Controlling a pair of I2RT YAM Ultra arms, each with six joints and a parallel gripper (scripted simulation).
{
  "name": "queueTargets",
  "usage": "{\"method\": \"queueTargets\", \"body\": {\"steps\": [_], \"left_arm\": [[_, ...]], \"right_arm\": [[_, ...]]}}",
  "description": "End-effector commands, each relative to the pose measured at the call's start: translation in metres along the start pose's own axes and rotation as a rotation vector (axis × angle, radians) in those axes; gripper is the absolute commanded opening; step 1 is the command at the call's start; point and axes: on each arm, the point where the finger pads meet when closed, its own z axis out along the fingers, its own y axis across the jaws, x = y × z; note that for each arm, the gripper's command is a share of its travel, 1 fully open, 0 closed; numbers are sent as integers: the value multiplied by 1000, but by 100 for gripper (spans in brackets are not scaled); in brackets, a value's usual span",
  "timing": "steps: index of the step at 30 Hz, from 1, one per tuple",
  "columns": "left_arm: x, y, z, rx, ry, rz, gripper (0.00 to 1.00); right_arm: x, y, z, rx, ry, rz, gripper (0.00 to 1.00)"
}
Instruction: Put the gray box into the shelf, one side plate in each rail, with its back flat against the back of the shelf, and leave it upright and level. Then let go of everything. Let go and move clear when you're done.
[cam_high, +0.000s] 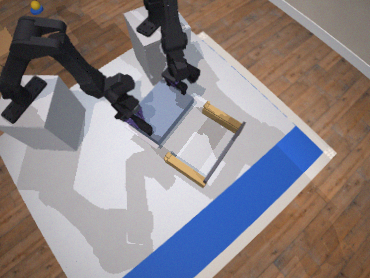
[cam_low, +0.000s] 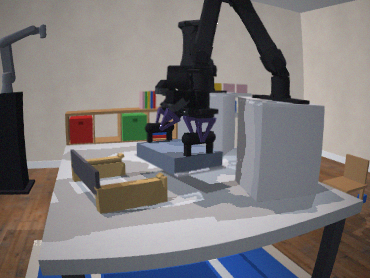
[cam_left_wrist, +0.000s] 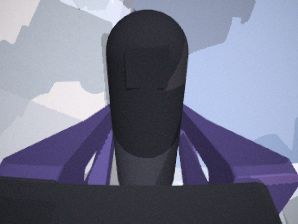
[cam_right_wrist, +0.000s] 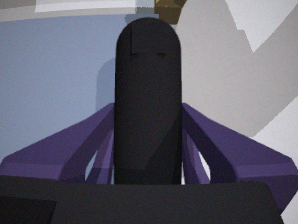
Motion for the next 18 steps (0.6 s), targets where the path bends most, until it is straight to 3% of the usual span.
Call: {"method": "queueTargets", "body": {"steps": [1, 11, 12, 14, 18], "left_arm": [[-23, -16, -18, 56, -92, -12, 15], [-34, -21, -17, 67, -105, -23, 15], [-26, -16, -6, 45, -72, -23, 15], [-26, -15, -5, 42, -70, -28, 15], [-36, -18, -15, 62, -104, -33, 15]], "right_arm": [[-36, 8, -13, -17, -97, 26, 15], [-43, 18, -9, -41, -110, 38, 15], [-43, 17, -8, -40, -109, 40, 15], [-20, 8, 6, -15, -65, 22, 15], [-45, 8, -3, -19, -109, 49, 15]]}}
